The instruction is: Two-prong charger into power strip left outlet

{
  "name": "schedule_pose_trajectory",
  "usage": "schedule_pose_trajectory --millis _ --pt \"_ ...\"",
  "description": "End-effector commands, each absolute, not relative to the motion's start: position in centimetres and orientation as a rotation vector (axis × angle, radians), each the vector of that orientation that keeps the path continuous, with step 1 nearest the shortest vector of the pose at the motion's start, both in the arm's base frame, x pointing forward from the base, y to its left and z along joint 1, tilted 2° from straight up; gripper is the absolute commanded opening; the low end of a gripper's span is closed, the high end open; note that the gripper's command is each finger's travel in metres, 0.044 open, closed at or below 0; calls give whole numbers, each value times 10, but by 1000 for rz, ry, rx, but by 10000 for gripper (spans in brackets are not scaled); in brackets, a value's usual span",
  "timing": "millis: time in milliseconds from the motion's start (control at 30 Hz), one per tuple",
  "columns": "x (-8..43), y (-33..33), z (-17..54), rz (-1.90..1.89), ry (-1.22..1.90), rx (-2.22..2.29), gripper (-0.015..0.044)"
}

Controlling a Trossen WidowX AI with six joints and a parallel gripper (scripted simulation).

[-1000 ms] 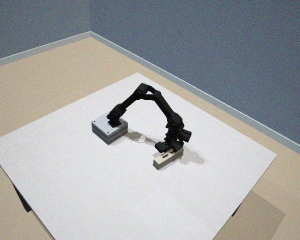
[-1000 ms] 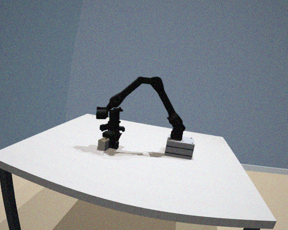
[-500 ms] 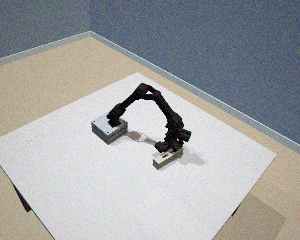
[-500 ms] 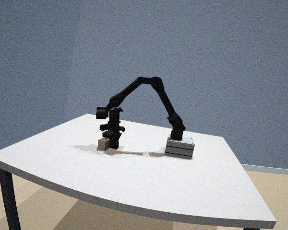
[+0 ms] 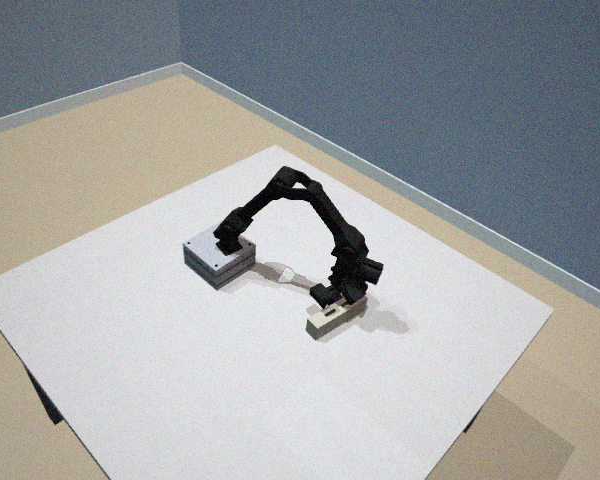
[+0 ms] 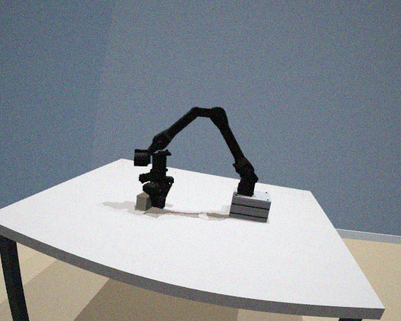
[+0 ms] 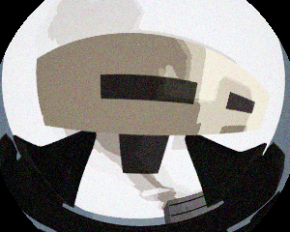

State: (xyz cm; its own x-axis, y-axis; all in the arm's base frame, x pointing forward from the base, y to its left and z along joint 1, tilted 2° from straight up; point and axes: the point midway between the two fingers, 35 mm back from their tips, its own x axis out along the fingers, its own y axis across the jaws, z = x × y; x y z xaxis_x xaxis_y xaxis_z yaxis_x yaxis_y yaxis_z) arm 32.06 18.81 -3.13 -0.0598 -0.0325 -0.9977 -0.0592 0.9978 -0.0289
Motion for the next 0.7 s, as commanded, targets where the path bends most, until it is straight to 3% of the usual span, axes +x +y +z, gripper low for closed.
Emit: schedule_pose_trajectory --millis 0,667 --pt "320 188 -31 22 1626 -68 440" --pt "315 188 -31 23 1614 -65 440"
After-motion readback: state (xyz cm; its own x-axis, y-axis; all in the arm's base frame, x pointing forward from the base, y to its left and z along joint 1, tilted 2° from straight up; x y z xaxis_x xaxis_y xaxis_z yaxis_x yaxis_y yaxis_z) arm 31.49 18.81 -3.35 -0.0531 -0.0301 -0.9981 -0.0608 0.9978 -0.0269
